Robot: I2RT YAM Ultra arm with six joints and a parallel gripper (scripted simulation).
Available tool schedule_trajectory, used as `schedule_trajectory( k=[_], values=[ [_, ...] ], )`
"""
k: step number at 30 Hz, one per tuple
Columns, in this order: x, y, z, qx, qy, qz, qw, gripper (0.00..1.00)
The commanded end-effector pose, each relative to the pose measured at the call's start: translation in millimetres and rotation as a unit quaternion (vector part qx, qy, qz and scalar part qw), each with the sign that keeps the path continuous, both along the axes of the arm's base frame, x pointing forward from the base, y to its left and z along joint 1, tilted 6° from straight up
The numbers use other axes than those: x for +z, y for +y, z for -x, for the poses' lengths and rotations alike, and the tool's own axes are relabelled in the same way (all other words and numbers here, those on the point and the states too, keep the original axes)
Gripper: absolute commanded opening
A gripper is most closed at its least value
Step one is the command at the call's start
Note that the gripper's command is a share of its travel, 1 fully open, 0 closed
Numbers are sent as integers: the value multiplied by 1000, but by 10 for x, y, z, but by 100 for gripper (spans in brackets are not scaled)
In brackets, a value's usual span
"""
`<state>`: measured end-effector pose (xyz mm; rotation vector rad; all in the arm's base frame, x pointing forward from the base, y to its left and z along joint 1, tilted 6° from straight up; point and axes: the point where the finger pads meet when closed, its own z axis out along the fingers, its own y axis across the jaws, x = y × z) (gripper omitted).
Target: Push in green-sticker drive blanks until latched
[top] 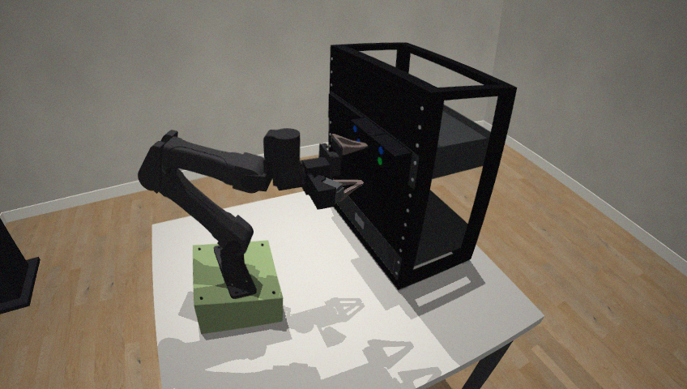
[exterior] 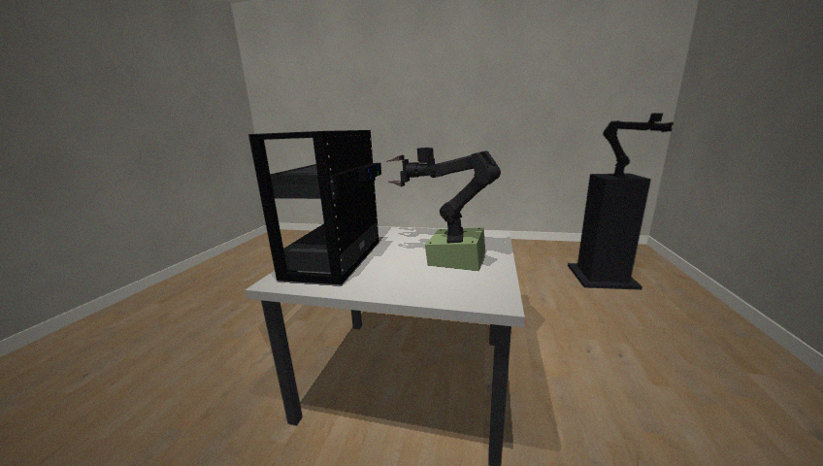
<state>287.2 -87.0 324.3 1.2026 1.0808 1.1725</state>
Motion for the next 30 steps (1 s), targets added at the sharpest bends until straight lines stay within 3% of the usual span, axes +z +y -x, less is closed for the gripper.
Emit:
schedule_trajectory(
  k=[1, 30],
  values=[
    [217, 20, -10, 24, -23, 14, 999, 100],
    [242, -6, 13, 24, -25, 20, 999, 100]
  ],
)
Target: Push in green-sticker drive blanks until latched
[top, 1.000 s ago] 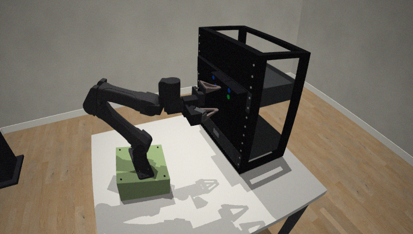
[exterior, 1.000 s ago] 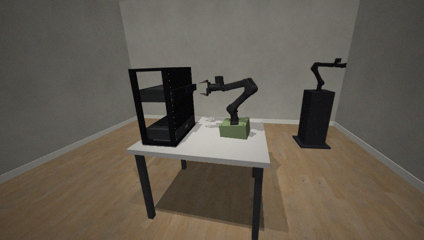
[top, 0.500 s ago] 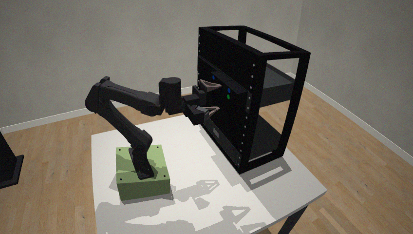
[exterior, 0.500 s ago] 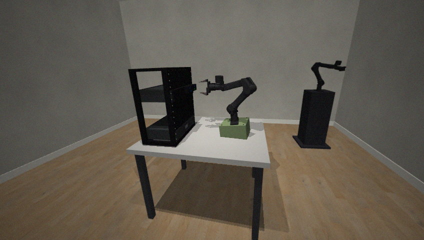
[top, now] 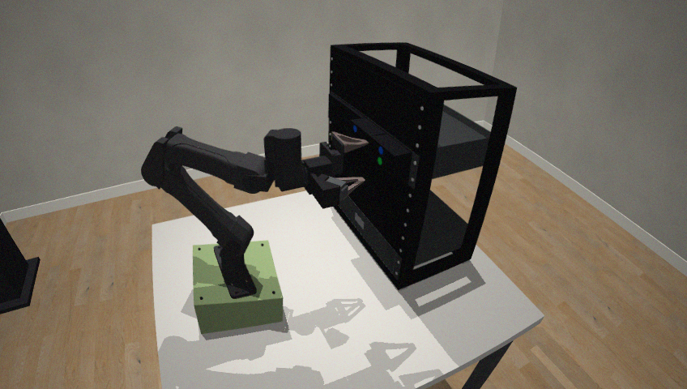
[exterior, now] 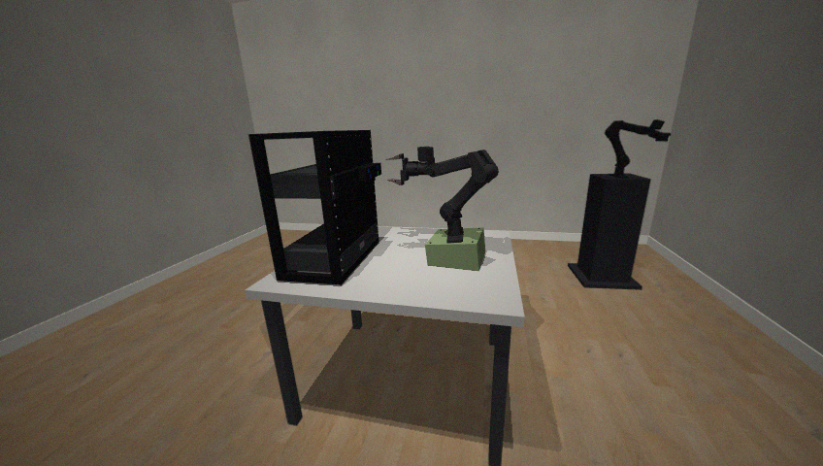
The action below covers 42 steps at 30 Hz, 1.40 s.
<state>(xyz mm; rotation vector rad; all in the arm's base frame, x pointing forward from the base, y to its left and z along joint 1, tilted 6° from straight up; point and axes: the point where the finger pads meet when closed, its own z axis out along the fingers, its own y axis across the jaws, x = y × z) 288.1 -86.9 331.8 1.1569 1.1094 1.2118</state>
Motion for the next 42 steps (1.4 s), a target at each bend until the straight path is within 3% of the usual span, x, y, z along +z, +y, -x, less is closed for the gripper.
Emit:
schedule_trajectory(
  k=[1, 37, 38, 42],
  values=[
    [166, -7, 23, -2, -16, 13, 1000, 100],
    [166, -7, 23, -2, -16, 13, 1000, 100],
    [166, -7, 23, -2, -16, 13, 1000, 0],
    [166, -7, 23, -2, -16, 13, 1000, 0]
  ],
)
